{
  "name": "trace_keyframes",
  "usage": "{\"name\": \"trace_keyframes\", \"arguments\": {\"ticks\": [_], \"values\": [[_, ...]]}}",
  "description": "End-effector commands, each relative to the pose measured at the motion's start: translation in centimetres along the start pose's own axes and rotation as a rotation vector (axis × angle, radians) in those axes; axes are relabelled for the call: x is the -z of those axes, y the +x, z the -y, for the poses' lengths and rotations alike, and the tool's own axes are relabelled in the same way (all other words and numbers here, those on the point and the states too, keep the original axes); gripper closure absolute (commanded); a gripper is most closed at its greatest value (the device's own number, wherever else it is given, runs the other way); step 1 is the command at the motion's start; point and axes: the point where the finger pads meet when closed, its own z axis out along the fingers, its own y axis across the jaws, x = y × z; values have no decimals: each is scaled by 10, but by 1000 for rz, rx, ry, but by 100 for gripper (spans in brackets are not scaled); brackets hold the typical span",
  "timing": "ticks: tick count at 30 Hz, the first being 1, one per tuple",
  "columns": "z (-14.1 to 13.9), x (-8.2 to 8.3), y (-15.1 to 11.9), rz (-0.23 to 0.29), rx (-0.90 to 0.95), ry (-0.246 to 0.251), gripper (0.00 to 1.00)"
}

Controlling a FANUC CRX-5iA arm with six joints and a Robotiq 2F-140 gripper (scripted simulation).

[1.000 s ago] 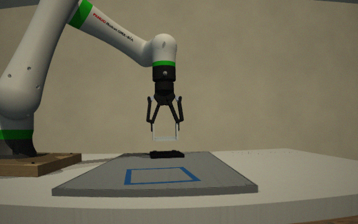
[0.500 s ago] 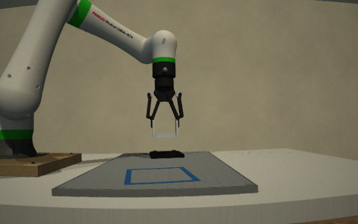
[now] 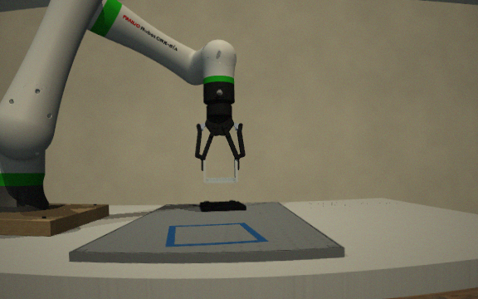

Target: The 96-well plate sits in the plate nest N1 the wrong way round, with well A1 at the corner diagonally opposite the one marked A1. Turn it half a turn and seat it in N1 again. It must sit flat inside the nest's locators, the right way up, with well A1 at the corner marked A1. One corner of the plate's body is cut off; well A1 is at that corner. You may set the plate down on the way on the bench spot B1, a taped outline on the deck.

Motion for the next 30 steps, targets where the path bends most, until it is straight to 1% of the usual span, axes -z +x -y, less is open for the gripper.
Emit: {"name": "trace_keyframes", "arguments": {"ticks": [1, 2, 4, 6, 19, 21, 30], "values": [[1, 0, -12, 0, -122, -1, 100], [1, 0, -15, 0, -155, -1, 100], [1, 0, -15, 0, -155, -1, 100], [2, 0, -22, 0, -209, -1, 100], [6, -2, -65, 0, -209, -1, 100], [6, -2, -65, 0, -209, -1, 100], [8, -3, -95, 0, -209, -1, 100]]}}
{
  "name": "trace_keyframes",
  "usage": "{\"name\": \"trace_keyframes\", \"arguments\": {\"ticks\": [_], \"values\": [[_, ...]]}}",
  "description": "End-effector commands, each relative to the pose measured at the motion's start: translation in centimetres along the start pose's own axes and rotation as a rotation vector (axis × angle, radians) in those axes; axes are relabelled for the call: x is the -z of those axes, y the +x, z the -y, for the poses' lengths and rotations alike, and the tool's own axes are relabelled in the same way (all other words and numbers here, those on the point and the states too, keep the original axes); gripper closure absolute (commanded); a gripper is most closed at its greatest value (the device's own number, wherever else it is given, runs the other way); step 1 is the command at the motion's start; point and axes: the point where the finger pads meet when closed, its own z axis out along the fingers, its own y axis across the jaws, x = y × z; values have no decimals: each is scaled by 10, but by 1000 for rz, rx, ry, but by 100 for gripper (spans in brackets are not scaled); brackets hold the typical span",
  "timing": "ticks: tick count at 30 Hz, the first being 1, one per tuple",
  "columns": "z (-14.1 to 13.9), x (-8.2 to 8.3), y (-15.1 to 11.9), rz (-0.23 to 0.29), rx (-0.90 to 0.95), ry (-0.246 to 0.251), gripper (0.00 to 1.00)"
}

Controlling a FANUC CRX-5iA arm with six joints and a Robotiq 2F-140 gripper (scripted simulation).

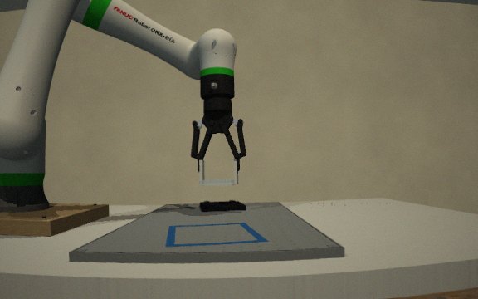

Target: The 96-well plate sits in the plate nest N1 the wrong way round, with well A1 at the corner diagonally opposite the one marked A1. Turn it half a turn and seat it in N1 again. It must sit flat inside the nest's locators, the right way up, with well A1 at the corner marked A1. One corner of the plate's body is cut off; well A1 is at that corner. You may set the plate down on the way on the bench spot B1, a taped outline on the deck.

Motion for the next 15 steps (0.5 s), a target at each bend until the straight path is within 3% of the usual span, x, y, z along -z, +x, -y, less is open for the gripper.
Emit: {"name": "trace_keyframes", "arguments": {"ticks": [1, 15], "values": [[-1, 0, -9, 0, 0, 0, 100], [-6, -1, -49, 0, 0, 0, 100]]}}
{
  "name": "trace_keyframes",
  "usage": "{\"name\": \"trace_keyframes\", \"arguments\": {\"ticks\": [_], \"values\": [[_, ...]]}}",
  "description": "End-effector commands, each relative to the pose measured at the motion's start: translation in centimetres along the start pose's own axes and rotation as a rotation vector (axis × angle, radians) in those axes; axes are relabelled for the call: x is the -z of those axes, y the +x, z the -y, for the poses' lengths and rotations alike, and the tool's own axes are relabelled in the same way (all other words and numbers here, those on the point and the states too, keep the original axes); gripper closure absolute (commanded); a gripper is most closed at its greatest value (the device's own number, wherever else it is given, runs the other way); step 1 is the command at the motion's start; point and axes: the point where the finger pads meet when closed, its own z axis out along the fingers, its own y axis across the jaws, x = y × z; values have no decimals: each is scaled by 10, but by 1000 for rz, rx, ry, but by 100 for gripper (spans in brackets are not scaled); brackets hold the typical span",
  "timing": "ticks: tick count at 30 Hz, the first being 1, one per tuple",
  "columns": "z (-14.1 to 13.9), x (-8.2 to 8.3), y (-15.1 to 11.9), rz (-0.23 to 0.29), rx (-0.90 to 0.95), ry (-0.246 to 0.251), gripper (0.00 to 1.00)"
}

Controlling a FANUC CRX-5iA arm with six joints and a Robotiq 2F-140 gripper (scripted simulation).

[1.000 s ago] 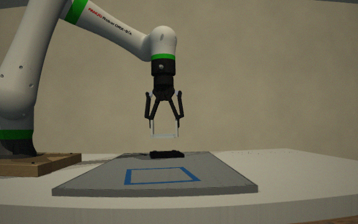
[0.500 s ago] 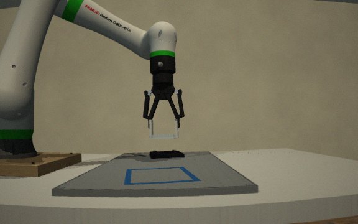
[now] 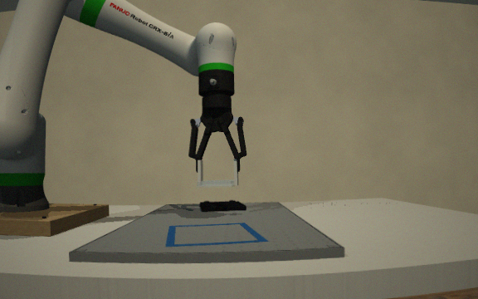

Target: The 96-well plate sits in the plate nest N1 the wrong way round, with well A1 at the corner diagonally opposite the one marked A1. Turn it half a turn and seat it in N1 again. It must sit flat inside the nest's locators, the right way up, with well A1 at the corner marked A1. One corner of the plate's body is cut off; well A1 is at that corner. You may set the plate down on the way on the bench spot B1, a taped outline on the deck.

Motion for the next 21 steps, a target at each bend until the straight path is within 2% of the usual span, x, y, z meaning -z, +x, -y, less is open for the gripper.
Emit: {"name": "trace_keyframes", "arguments": {"ticks": [1, 21], "values": [[-1, 0, -10, 0, 0, 0, 100], [-8, -2, -69, 0, 0, 0, 100]]}}
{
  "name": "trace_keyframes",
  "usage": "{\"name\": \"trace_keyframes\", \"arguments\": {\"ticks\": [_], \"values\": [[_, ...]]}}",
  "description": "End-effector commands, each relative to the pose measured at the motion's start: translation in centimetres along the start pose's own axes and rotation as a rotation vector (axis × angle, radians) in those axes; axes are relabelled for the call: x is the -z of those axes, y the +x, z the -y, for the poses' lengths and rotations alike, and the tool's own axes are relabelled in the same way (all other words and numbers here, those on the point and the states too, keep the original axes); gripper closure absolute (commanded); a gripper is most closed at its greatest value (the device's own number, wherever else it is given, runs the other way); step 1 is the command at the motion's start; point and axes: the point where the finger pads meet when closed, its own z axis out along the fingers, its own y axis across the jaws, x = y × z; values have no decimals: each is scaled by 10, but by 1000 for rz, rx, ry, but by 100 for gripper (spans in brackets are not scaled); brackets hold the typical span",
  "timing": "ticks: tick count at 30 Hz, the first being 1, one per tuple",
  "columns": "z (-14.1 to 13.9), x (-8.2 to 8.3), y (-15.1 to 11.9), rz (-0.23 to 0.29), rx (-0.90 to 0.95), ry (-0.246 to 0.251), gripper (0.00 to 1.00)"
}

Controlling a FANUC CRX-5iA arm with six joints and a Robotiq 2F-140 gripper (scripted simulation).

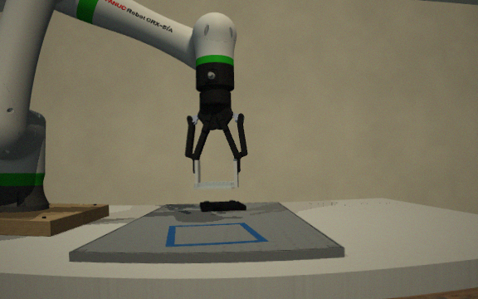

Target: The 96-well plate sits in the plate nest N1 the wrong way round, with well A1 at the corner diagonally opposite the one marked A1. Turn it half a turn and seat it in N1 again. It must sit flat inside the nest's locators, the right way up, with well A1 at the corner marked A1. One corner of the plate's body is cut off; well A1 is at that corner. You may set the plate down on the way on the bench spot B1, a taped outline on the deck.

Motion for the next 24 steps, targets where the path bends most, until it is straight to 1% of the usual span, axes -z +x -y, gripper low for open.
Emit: {"name": "trace_keyframes", "arguments": {"ticks": [1, 4, 6, 21, 24], "values": [[-1, 0, -10, 0, 0, 0, 100], [-3, 0, -20, 0, 0, 0, 100], [-3, 0, -20, 0, 0, 0, 100], [-9, -2, -69, 0, 0, 0, 100], [-9, -2, -73, 0, 0, 0, 100]]}}
